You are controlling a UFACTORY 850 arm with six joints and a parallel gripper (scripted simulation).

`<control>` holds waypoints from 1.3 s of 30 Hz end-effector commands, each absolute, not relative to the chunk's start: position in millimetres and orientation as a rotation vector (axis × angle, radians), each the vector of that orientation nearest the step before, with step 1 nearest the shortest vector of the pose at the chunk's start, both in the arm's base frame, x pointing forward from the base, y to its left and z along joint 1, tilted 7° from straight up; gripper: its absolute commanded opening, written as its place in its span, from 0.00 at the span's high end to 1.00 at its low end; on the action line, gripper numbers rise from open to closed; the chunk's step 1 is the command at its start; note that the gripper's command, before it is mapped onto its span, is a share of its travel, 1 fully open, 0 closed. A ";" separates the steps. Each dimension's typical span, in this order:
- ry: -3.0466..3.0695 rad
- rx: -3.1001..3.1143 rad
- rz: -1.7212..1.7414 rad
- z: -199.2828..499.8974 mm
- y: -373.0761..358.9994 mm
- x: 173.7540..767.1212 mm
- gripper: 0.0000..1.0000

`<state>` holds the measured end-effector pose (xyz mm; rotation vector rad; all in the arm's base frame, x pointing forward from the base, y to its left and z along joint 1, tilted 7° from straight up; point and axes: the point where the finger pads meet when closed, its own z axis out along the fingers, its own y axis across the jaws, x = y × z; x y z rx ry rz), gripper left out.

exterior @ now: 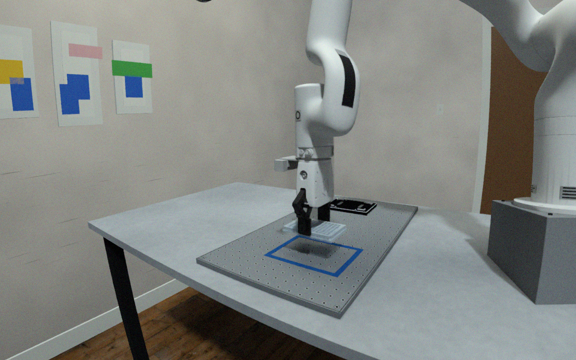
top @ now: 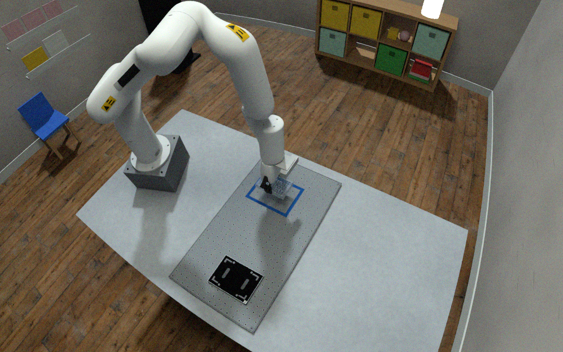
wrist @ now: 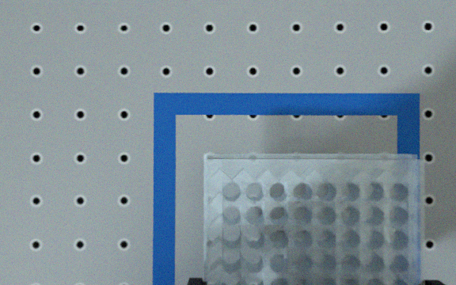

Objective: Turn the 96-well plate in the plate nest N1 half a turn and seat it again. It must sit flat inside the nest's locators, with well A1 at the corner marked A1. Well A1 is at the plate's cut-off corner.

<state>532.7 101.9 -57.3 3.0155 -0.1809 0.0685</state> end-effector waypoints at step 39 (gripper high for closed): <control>-0.730 2.942 0.100 -27.5 68.8 534.9 1.00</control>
